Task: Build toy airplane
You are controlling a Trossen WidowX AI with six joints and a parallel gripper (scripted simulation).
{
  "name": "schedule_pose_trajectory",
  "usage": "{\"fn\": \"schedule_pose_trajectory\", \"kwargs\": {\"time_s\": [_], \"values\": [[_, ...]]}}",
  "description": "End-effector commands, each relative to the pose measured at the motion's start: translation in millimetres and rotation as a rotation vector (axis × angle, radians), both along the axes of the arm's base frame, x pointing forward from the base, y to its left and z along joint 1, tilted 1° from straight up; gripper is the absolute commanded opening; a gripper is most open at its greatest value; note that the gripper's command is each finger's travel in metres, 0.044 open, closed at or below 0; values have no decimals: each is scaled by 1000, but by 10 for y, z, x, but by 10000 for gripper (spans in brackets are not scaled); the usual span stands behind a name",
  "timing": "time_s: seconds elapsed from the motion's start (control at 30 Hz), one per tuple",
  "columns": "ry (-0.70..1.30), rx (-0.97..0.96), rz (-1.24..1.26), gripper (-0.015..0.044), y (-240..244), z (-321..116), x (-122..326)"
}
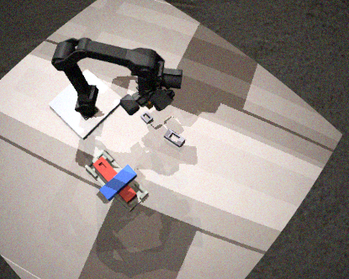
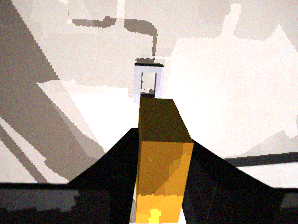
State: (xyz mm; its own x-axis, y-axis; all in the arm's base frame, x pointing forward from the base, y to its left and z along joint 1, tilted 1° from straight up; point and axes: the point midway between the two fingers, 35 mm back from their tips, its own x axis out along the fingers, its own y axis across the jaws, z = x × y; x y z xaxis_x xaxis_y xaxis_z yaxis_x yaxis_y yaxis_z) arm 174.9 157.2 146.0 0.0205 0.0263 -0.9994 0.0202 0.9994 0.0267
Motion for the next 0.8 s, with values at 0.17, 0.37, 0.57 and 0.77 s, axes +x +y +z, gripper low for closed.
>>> {"fn": "schedule_pose_trajectory", "kwargs": {"time_s": [0.17,0.37,0.57,0.77], "values": [[-5,4,12,0,-43,300,-51],[-5,3,14,0,-98,289,3],[-7,1,17,0,-235,250,128],[-8,-1,21,0,-384,212,242]]}}
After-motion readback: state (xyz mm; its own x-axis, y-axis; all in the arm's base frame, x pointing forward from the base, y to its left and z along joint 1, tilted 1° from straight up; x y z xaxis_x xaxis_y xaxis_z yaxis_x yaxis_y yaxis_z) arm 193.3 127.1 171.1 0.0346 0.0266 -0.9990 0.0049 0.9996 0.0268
